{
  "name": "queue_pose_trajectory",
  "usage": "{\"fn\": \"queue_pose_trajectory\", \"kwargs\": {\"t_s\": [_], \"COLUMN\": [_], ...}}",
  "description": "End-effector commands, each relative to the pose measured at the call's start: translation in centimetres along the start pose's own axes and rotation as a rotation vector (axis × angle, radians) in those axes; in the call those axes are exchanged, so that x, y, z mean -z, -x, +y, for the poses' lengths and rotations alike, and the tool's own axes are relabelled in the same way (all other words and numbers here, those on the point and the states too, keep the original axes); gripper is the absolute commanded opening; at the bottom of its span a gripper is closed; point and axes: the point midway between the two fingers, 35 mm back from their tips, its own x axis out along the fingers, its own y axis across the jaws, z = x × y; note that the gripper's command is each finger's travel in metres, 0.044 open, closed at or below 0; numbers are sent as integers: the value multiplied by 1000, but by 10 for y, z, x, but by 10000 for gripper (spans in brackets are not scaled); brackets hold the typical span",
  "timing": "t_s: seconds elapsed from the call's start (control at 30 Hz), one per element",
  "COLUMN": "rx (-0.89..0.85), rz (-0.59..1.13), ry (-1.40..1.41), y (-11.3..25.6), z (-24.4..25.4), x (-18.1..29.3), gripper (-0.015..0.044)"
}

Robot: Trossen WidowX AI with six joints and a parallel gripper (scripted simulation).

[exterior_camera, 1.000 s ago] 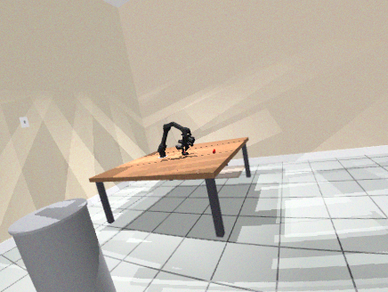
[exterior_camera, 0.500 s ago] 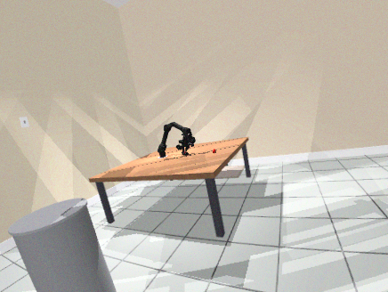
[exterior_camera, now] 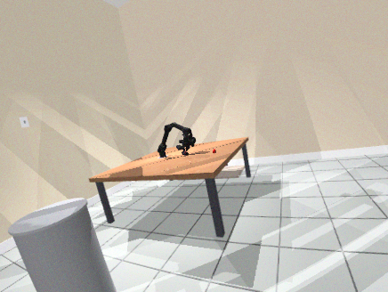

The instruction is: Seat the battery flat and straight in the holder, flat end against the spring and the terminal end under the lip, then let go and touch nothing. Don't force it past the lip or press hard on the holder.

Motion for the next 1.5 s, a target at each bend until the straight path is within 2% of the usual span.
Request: {"fn": "queue_pose_trajectory", "kwargs": {"t_s": [0.0,1.47], "rx": [-3,-27], "rz": [11,248], "ry": [4,4], "y": [2,-8], "z": [0,-1], "x": [5,0], "gripper": [75,75]}}
